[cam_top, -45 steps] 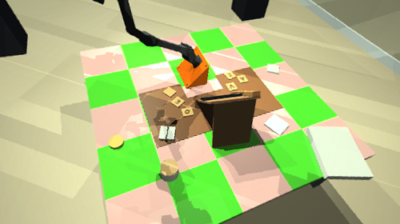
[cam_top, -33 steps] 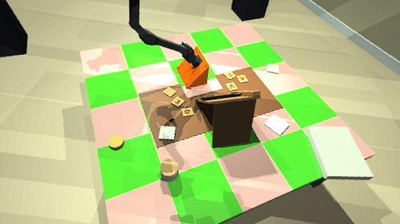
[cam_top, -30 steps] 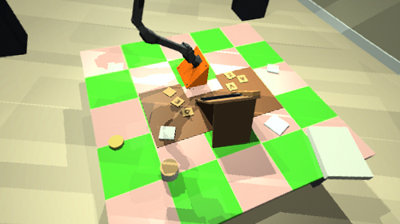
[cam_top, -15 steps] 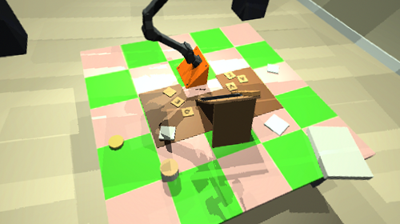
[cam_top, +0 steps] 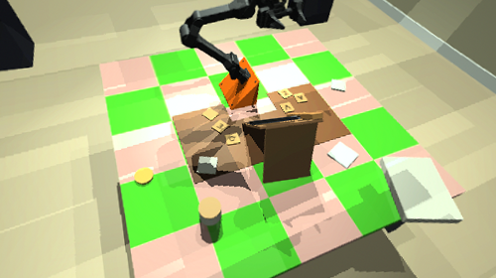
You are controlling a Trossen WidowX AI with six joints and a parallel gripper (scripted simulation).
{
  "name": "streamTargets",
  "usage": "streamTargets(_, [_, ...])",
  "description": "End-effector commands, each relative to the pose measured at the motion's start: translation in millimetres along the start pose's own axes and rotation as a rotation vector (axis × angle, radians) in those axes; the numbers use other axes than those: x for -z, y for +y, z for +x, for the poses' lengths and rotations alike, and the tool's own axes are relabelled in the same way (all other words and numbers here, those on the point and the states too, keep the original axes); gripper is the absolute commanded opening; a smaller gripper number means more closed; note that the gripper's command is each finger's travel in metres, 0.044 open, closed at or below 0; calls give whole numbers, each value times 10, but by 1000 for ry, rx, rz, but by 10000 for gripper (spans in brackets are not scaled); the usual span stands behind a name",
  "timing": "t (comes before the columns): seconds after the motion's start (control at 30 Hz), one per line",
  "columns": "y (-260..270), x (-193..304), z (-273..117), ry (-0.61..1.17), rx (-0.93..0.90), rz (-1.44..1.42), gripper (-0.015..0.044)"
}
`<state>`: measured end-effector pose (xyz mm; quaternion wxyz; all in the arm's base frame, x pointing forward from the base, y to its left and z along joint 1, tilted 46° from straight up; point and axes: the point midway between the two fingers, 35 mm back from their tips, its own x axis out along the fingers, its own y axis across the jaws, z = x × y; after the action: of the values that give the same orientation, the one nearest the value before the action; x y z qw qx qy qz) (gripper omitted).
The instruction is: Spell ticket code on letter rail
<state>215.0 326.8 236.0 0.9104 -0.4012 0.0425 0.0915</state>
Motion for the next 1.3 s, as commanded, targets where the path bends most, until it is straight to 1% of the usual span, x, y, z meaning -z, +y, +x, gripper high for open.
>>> streamTargets(0.0, [163,701,175,133,31,23,440])
streamTargets(0.17, [204,1482,249,272,86,60,440])
streamTargets(0.3, [153,2096,217,377,146,88,440])
streamTargets(0.53, [-94,3103,-42,541,282,127,440])
streamTargets(0.6, [-162,3279,-120,570,312,133,440])
streamTargets(1.13, [-174,3307,-134,574,317,134,440])
streamTargets(1.2, [-152,3258,-97,597,289,91,440])
streamTargets(1.27, [-105,3116,0,655,204,-28,440])
